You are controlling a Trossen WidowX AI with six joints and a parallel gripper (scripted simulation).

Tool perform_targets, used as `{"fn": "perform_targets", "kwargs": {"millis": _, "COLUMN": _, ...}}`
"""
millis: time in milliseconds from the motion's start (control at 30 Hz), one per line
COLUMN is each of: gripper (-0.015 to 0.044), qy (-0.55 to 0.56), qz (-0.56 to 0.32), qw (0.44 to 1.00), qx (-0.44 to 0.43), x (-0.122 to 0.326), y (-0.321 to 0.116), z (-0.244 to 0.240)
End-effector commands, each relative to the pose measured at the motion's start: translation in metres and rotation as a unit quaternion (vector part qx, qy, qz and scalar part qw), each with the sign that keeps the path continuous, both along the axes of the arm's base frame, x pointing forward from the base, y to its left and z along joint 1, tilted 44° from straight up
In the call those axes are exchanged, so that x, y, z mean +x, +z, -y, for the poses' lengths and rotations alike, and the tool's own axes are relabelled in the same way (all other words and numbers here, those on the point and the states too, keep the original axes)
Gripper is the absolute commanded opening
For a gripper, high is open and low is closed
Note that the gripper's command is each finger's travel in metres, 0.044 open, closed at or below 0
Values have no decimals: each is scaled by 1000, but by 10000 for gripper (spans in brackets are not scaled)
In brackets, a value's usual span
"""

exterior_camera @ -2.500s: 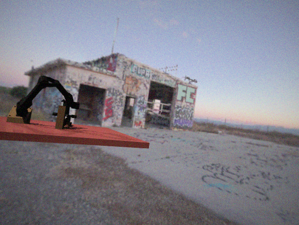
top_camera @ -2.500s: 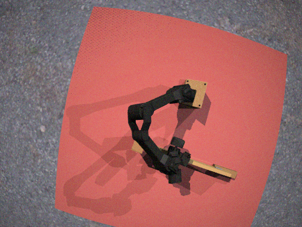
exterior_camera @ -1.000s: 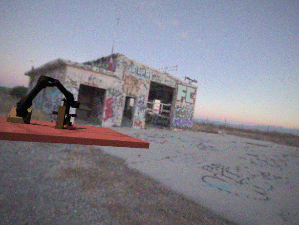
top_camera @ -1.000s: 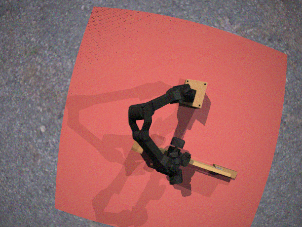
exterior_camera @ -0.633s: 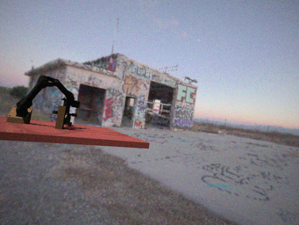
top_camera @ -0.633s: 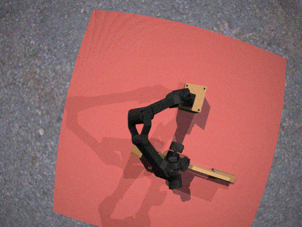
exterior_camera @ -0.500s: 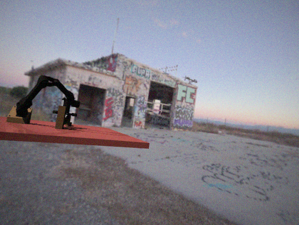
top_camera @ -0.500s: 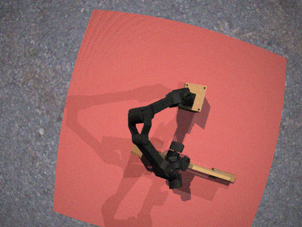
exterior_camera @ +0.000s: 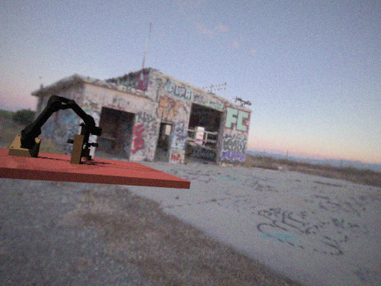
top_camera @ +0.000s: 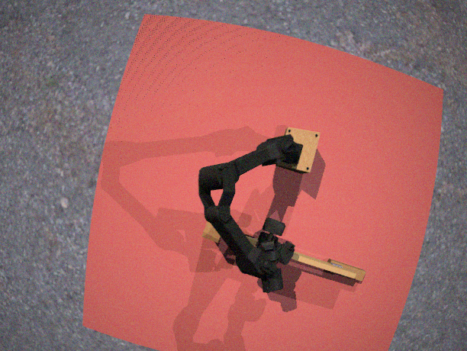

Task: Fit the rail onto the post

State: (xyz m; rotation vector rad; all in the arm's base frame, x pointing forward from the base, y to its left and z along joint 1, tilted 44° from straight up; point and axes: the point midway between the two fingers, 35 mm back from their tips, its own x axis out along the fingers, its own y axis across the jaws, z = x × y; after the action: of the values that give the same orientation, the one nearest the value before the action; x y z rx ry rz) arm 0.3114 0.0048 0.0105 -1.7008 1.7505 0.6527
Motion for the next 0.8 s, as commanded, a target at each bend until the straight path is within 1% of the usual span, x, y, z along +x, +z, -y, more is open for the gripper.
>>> {"fn": "perform_targets", "kwargs": {"millis": 0, "gripper": 0, "qy": 3, "qz": 4, "qw": 1000, "qx": 8, "x": 2, "y": 3, "z": -7}}
{"fn": "perform_targets", "kwargs": {"millis": 767, "gripper": 0, "qy": 3, "qz": 4, "qw": 1000, "qx": 8, "x": 1, "y": 0, "z": -4}}
